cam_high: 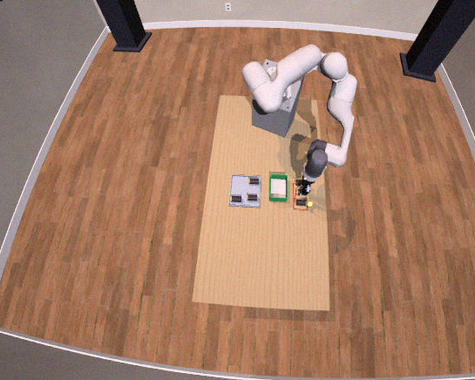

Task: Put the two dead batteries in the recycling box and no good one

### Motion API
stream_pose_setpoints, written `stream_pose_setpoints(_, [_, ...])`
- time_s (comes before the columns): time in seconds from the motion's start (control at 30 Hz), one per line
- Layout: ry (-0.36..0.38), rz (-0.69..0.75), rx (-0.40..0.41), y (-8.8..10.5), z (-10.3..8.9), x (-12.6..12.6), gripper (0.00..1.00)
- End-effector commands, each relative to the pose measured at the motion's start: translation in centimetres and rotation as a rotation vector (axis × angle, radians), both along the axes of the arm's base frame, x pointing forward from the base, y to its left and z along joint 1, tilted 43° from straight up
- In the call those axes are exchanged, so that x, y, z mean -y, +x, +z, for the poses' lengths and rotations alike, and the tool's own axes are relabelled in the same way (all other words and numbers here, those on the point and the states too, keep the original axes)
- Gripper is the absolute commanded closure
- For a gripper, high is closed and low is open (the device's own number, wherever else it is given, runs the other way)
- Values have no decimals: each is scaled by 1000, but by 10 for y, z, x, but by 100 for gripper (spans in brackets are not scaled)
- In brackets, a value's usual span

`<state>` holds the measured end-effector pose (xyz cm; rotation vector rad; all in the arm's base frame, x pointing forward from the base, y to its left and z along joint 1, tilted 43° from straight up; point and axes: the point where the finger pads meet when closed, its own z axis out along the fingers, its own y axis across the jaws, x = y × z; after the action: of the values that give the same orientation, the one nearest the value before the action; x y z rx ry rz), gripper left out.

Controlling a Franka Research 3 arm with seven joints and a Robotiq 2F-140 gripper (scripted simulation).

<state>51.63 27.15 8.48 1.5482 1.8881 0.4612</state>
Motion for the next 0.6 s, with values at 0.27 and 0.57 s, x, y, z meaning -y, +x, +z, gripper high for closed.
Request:
stream_pose_setpoints(0.27, [-6, 13, 1, 1, 0, -3, 84])
stream_pose_setpoints(0.57, [-6, 13, 1, 1, 0, -3, 71])
